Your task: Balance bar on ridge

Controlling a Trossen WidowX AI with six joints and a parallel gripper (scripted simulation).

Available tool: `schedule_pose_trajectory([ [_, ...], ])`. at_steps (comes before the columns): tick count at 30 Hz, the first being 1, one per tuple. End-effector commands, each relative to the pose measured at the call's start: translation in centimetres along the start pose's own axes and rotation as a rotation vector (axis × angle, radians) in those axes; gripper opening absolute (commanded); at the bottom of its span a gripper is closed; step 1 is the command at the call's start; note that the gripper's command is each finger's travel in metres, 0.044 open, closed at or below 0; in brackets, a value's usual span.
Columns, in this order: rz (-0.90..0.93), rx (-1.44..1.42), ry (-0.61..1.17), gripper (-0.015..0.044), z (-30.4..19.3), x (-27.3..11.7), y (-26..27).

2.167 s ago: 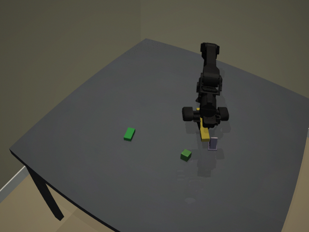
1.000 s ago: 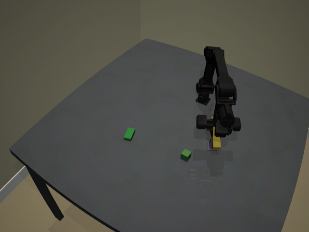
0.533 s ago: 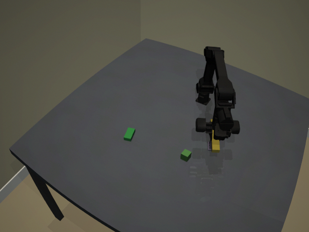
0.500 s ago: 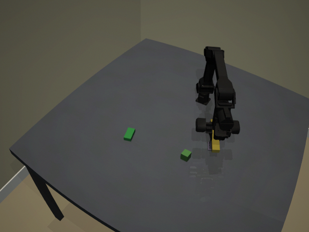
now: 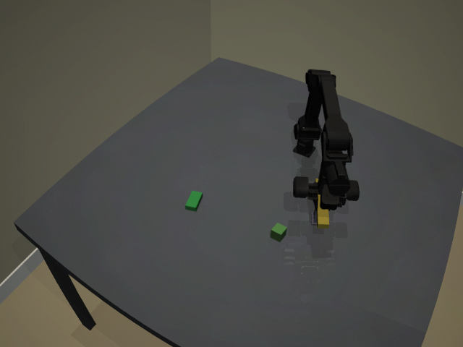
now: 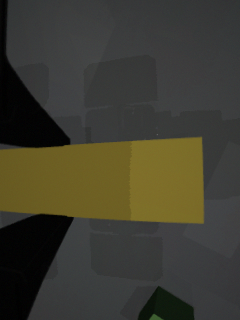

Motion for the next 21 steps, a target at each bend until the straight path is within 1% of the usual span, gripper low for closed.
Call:
schedule_pose_trajectory([
  [1,-0.001,0.004,-0.002,0.0000,0.02,0.02,-0.01],
  [21,-0.001,0.004,-0.002,0.0000,0.01,0.19,-0.01],
])
Point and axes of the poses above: the point midway between the two fingers, 35 mm back from their tips, its own x axis out along the fingers, its own y axis across the jaws, z = x × y, the point moved 9 cm from there along -x, back along the fingers, and after that the axes turned 12 degrees about x, right-handed, at the moved point
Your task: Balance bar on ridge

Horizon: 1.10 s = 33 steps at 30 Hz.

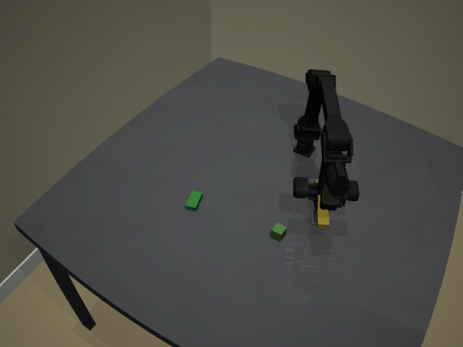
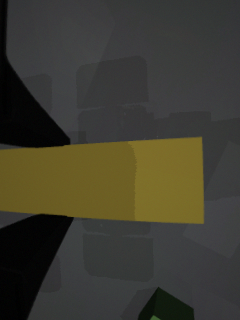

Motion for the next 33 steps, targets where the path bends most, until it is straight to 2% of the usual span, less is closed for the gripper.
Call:
schedule_pose_trajectory([
  [1,-0.001,0.004,-0.002,0.0000,0.02,0.04,-0.01],
  [33,-0.001,0.004,-0.002,0.0000,0.01,0.31,-0.01],
])
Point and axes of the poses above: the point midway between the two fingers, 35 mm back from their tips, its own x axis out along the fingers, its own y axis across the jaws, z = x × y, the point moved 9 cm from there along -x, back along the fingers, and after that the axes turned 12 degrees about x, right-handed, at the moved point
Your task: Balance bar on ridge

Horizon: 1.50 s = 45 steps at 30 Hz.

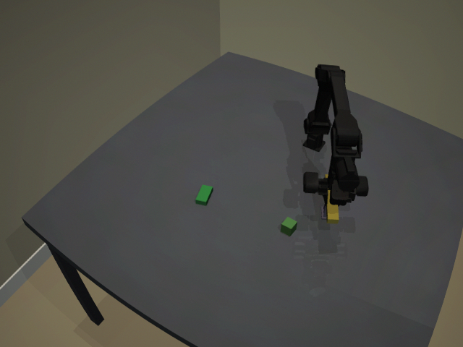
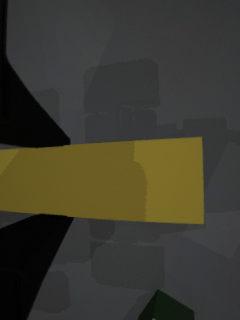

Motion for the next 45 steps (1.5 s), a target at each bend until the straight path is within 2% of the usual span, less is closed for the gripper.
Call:
schedule_pose_trajectory([
  [1,-0.001,0.004,-0.002,0.0000,0.02,0.05,0.00],
  [45,-0.001,0.004,-0.002,0.0000,-0.01,0.41,-0.02],
])
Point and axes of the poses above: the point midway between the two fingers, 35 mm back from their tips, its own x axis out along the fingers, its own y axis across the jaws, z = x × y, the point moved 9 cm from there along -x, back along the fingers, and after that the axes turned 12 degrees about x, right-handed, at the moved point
